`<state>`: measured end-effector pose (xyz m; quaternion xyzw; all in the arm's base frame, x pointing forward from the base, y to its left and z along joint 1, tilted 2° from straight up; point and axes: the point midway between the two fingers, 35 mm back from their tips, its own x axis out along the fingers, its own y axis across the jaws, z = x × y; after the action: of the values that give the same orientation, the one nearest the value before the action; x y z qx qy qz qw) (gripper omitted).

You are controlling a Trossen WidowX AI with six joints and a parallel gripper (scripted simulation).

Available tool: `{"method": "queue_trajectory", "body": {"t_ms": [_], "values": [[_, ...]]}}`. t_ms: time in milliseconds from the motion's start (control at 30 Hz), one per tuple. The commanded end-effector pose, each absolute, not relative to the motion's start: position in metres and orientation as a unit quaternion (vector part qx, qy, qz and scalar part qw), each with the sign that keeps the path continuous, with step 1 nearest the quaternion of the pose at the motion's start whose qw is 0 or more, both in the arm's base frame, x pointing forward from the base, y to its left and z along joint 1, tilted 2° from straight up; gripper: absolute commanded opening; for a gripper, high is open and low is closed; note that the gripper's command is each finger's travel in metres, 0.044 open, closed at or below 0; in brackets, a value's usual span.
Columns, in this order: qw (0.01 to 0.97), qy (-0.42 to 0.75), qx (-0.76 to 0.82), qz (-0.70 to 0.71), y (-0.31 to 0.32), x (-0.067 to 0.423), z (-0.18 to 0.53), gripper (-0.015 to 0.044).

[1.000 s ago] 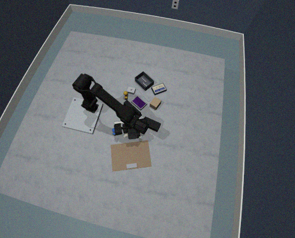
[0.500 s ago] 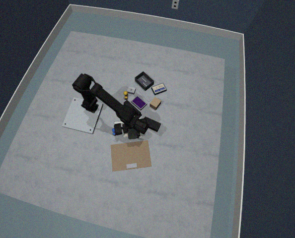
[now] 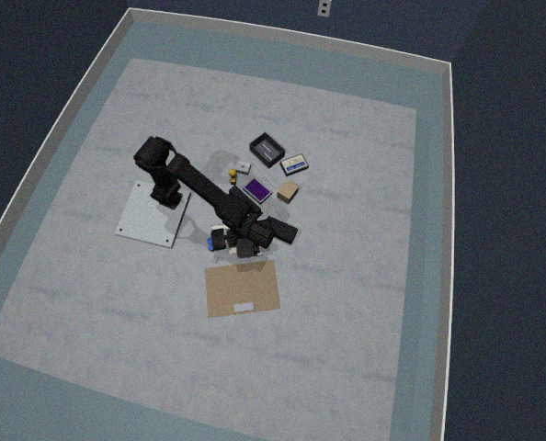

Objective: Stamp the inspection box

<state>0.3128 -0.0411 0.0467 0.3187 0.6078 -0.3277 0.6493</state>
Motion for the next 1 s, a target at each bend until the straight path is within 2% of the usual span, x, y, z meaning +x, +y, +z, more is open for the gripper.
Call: {"method": "queue_trajectory", "body": {"t_ms": [0, 967], "values": [[0.649, 0.607, 0.318, -0.329, -0.0419, 0.3132, 0.0443, 0.0], [0.649, 0.607, 0.318, -0.329, -0.0417, 0.3132, 0.0494, 0.0]]}}
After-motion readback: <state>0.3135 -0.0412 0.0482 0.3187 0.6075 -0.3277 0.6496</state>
